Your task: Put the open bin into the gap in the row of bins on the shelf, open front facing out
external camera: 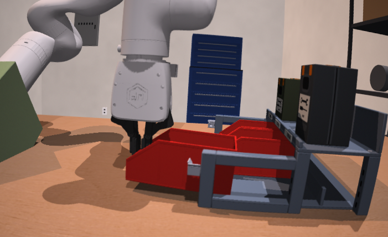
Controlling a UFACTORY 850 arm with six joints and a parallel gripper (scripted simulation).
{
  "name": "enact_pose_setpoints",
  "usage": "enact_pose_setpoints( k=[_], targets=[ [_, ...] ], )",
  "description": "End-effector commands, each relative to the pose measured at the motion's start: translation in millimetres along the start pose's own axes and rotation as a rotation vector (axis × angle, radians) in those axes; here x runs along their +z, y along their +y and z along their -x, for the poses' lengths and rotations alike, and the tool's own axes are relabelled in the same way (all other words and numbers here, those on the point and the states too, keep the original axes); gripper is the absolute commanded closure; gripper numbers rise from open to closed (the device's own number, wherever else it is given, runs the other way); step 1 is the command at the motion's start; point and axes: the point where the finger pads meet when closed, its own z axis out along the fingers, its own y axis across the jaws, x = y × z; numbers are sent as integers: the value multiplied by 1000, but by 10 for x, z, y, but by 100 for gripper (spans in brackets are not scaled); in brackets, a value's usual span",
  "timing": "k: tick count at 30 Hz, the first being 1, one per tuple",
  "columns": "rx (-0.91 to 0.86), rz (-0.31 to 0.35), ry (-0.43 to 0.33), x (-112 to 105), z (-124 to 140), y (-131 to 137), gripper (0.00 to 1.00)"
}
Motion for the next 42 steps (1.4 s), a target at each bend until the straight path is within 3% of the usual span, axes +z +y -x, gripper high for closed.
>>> enact_pose_setpoints(
  k=[1,42],
  targets=[
    [-1,1,-1,-7,2,10,100],
    [-1,2,-1,-8,1,306,100]
  ],
)
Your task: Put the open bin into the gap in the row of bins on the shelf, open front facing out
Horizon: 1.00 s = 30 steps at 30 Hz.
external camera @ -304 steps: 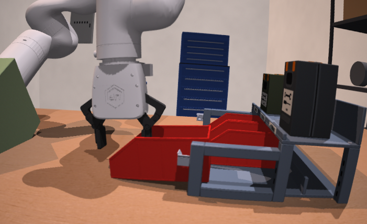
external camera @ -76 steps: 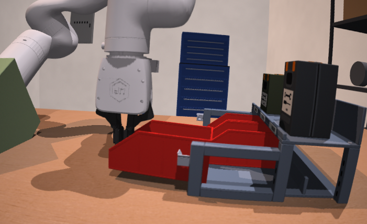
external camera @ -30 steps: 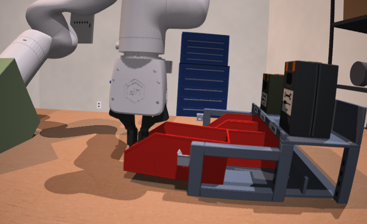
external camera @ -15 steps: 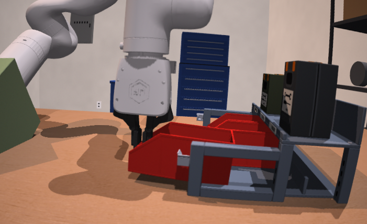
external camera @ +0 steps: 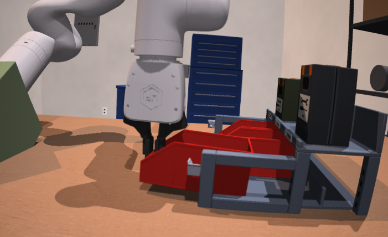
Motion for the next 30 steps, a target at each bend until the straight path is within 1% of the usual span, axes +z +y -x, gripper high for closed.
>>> enact_pose_setpoints(
  k=[1,11,16,28,30],
  targets=[
    [-1,1,-1,-8,1,63,100],
    [-1,1,-1,-8,1,63,100],
    [-1,1,-1,-8,1,161,100],
    [-1,1,-1,-8,1,161,100],
    [-1,1,-1,-8,1,200,100]
  ],
)
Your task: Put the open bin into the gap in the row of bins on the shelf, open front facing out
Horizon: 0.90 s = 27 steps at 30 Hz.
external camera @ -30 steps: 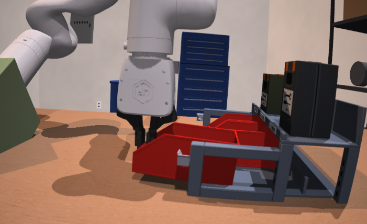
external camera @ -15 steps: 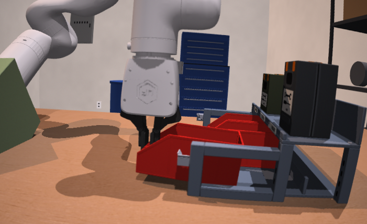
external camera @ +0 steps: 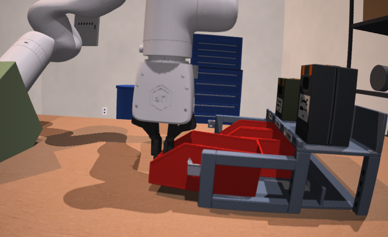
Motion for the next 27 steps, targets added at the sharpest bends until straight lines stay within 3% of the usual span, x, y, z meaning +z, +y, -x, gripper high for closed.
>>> enact_pose_setpoints(
  k=[1,27],
  targets=[
    [-1,2,-1,-8,1,65,100],
    [-1,2,-1,-8,1,203,100]
  ],
)
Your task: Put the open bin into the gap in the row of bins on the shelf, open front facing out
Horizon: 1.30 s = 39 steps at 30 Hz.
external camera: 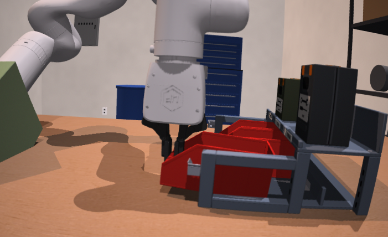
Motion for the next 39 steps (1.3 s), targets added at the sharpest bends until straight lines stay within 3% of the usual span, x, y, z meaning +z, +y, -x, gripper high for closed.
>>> enact_pose_setpoints(
  k=[1,39],
  targets=[
    [0,1,-1,-8,2,15,100],
    [0,1,-1,-9,1,212,100]
  ],
)
